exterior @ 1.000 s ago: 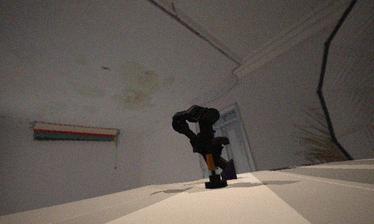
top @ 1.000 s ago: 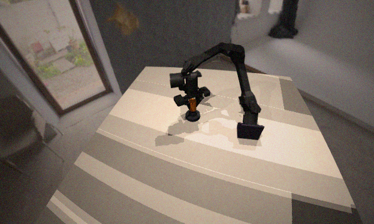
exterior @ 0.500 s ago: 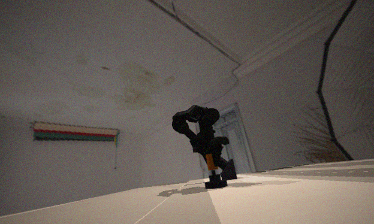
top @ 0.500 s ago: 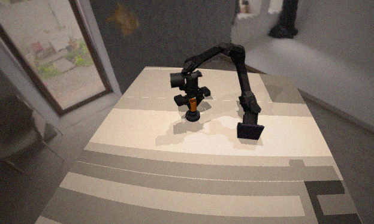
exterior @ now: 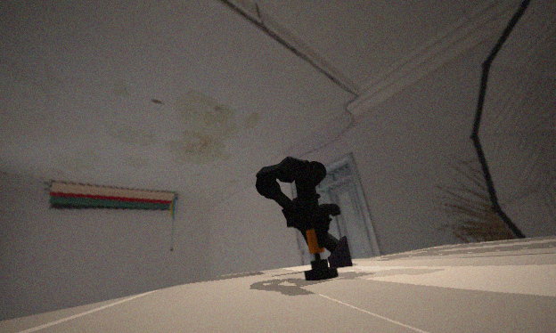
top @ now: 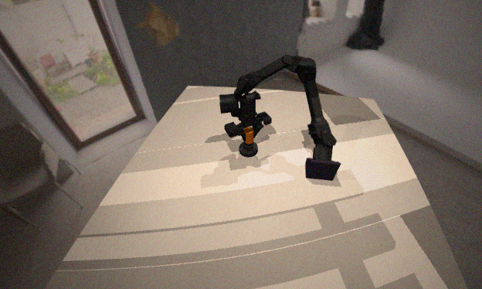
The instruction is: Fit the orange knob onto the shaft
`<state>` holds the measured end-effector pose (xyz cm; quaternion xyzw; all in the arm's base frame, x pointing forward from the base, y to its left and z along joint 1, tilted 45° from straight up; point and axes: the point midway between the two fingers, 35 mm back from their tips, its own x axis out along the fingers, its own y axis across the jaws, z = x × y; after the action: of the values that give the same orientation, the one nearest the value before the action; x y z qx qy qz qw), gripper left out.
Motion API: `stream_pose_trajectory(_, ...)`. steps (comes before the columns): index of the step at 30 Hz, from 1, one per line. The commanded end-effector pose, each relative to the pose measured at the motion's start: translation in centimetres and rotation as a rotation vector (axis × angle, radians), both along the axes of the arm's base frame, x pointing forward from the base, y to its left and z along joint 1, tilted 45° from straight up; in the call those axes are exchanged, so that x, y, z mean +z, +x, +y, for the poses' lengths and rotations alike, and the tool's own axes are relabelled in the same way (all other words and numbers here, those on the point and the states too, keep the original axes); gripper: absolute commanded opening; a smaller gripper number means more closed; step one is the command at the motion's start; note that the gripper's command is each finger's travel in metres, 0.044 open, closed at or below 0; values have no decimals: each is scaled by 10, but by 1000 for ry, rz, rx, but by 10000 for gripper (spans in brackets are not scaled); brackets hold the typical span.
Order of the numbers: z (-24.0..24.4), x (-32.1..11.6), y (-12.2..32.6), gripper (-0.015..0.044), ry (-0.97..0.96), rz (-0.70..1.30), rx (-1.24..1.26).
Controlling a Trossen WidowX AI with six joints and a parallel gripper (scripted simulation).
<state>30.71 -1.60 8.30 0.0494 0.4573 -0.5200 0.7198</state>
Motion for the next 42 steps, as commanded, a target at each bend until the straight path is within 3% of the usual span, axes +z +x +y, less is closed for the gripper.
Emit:
stream_pose_trajectory(1,3,2,2,0,2,-5,1)
stream_pose_trajectory(9,4,2,5,0,11,-152,-148)
stream_pose_trajectory(37,4,2,2,0,11,-152,-148)
stream_pose_trajectory(42,3,3,1,0,16,-241,-238)
